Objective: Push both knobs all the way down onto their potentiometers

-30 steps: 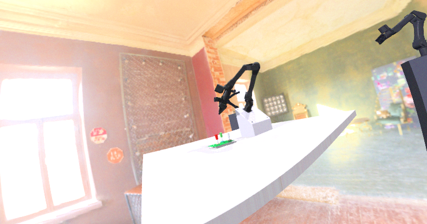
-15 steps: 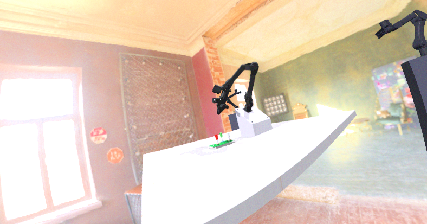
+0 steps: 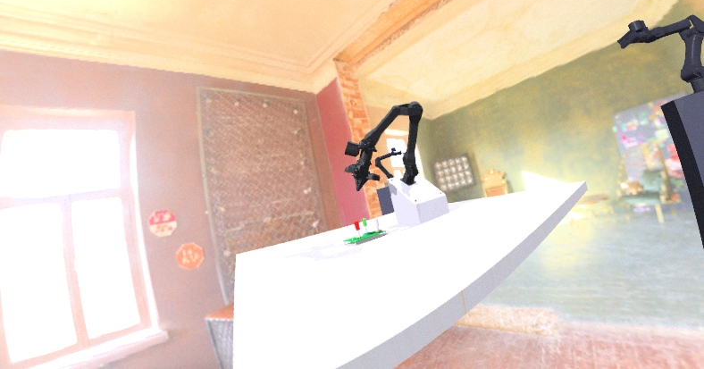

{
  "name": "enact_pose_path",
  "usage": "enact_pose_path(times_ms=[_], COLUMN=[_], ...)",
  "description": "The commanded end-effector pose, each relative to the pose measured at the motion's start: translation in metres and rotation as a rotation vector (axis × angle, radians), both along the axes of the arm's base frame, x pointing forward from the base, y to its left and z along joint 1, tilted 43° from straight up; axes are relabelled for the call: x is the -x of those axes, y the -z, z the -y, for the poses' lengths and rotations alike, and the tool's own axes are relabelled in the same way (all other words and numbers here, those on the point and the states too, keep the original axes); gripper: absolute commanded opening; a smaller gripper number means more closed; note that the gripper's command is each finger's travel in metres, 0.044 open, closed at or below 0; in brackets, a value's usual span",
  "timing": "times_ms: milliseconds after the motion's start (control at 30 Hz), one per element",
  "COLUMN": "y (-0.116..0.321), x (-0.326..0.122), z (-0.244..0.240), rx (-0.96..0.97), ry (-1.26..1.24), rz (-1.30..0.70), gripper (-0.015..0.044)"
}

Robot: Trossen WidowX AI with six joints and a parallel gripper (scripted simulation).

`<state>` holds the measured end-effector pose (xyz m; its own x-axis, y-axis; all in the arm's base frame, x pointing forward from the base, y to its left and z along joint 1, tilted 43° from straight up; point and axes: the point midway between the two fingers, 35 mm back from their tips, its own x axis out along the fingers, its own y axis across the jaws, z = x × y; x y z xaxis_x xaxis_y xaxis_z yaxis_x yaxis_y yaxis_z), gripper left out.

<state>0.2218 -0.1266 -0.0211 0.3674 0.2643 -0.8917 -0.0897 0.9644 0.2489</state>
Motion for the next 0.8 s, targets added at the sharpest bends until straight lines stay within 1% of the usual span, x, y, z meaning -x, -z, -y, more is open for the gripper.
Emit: enact_pose_path(times_ms=[0, 767], y=[0.000, -0.007], x=[-0.008, -0.049], z=[-0.006, -0.042], rx=[0.016, 0.126], ry=[-0.148, -0.890], rz=[0.036, 0.296], gripper=[0.0000, 0.0000])
